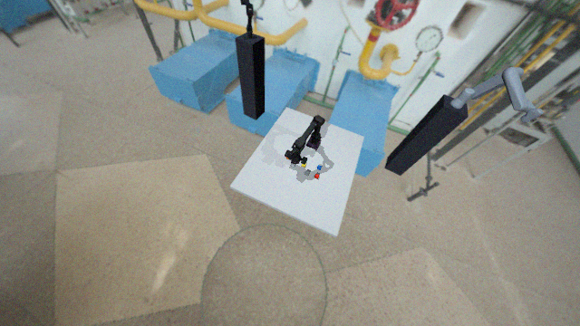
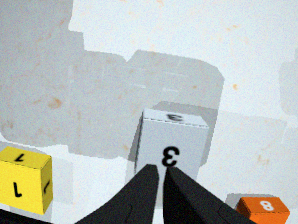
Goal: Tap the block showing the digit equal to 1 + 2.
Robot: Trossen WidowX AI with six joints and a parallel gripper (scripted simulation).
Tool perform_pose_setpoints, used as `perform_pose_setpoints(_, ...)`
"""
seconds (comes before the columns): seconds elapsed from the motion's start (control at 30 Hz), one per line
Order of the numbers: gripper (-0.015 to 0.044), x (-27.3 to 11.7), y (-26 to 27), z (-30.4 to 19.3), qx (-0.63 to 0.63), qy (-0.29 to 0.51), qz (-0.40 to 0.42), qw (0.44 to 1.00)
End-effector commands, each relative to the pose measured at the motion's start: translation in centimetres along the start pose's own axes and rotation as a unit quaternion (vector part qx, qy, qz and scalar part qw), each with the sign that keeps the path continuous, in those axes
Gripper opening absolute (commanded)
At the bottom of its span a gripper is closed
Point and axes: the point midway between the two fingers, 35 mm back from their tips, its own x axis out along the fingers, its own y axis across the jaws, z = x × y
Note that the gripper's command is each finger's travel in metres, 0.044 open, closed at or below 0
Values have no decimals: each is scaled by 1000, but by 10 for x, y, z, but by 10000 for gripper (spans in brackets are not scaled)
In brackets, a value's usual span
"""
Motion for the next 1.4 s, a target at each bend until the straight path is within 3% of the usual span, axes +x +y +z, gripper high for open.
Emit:
perform_pose_setpoints(0.0,20,9,0,-3,2,5,-1,1000)
perform_pose_setpoints(0.57,20,25,0,-3,3,5,-1,1000)
perform_pose_setpoints(0.67,20,-1,0,-2,2,5,-1,1000)
perform_pose_setpoints(0.83,20,-5,0,-3,2,5,-1,1000)
perform_pose_setpoints(0.97,125,-10,22,2,-5,1,5,1000)
perform_pose_setpoints(1.3,387,-47,159,-10,-11,3,18,1000)
perform_pose_setpoints(1.37,400,-55,183,-20,-8,5,17,1000)
